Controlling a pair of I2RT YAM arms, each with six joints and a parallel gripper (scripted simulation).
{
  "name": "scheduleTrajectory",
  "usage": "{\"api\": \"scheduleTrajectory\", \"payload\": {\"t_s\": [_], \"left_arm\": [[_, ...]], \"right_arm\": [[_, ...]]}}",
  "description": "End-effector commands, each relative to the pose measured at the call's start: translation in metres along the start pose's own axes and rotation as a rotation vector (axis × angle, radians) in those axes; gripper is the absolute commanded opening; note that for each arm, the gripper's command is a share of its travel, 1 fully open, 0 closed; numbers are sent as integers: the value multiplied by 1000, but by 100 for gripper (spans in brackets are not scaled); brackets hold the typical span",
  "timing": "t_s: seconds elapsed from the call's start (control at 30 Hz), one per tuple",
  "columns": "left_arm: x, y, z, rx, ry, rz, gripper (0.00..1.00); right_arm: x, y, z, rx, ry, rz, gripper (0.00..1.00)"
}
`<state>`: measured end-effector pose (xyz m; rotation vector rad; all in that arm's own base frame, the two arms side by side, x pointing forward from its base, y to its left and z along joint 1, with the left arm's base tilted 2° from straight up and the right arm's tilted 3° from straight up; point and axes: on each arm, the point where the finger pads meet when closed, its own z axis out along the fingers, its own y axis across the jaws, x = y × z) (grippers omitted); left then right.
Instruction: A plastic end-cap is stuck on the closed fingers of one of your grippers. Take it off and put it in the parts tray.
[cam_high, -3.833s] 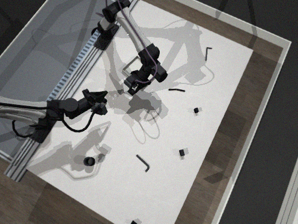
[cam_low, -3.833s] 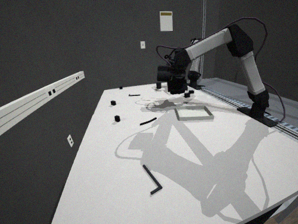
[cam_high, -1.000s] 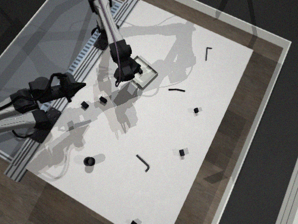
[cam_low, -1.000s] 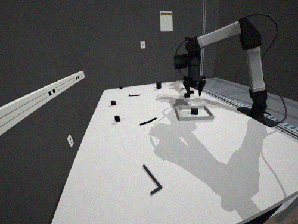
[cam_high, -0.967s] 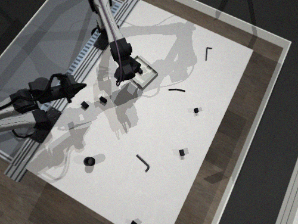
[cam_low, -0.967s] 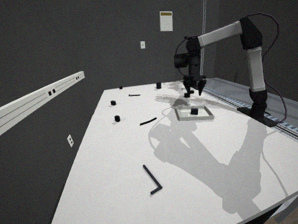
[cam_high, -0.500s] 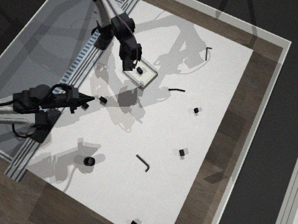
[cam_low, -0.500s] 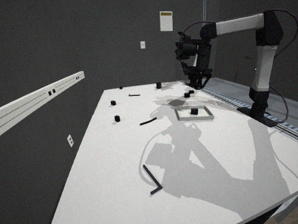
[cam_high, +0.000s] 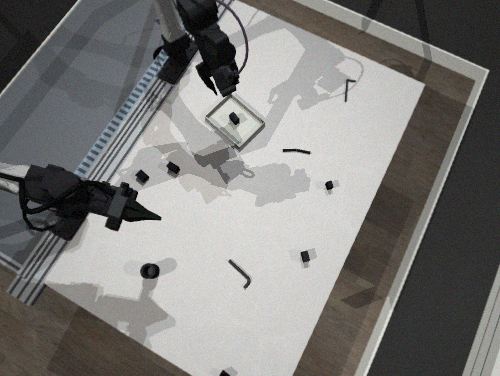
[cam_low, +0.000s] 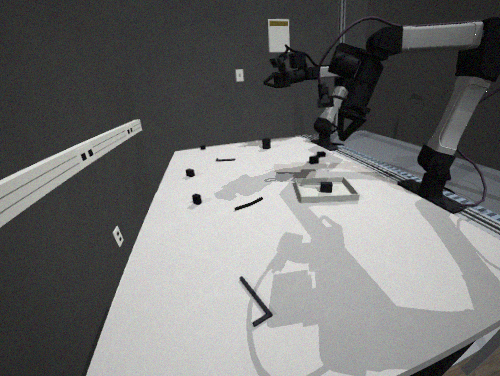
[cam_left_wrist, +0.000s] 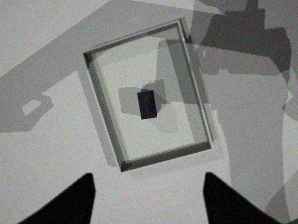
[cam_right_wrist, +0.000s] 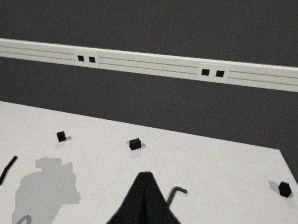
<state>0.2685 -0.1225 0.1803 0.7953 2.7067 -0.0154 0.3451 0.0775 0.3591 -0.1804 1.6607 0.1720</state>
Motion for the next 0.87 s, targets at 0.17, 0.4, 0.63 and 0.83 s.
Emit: {"api": "scheduleTrajectory", "payload": {"t_s": [0.17, 0.4, 0.63, 0.83], "left_arm": [[-1, 4, -16, -11, -123, -178, 60], [-3, 4, -14, -10, -112, -174, 60], [-3, 4, -14, -10, -112, -174, 60], [-3, 4, -14, -10, -112, -174, 60]], "right_arm": [[-59, -74, 8, 197, -139, 4, 0], [-57, -84, 10, 218, -124, 4, 0], [-57, -85, 9, 223, -127, 4, 0], [-57, -85, 9, 223, -127, 4, 0]]}}
